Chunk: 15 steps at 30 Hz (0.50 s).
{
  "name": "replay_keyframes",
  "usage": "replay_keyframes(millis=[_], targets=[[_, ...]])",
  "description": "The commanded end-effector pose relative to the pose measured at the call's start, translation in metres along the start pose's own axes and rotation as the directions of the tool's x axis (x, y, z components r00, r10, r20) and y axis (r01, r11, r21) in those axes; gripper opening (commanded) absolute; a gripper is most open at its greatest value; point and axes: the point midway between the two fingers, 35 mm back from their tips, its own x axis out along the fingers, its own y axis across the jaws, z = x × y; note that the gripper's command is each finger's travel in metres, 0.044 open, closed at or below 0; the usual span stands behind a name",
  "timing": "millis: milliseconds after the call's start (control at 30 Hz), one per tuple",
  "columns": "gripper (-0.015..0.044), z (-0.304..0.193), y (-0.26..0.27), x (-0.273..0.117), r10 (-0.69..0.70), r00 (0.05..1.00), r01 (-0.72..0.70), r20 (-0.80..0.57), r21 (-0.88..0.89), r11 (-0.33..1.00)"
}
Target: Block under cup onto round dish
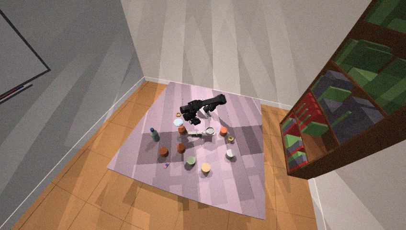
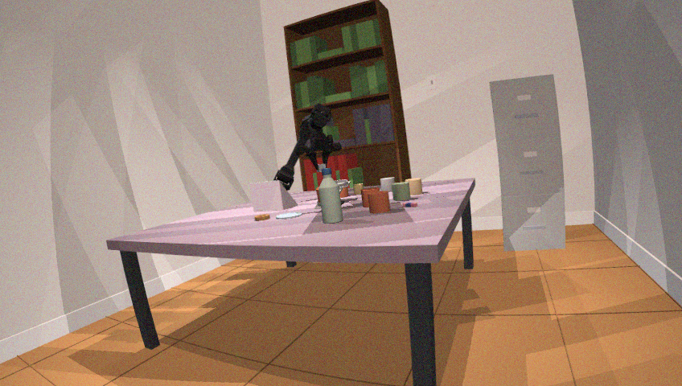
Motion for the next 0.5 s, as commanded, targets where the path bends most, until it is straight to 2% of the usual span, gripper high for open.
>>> replay_keyframes(millis=[0, 467], targets=[[0.0, 0.008, -0.013, 0.005, -0.004, 1.0, 0.004, -0.009, -0.005, 1.0], [0.0, 0.034, -0.067, 0.028, -0.008, 0.999, 0.007, -0.038, -0.01, 1.0]])
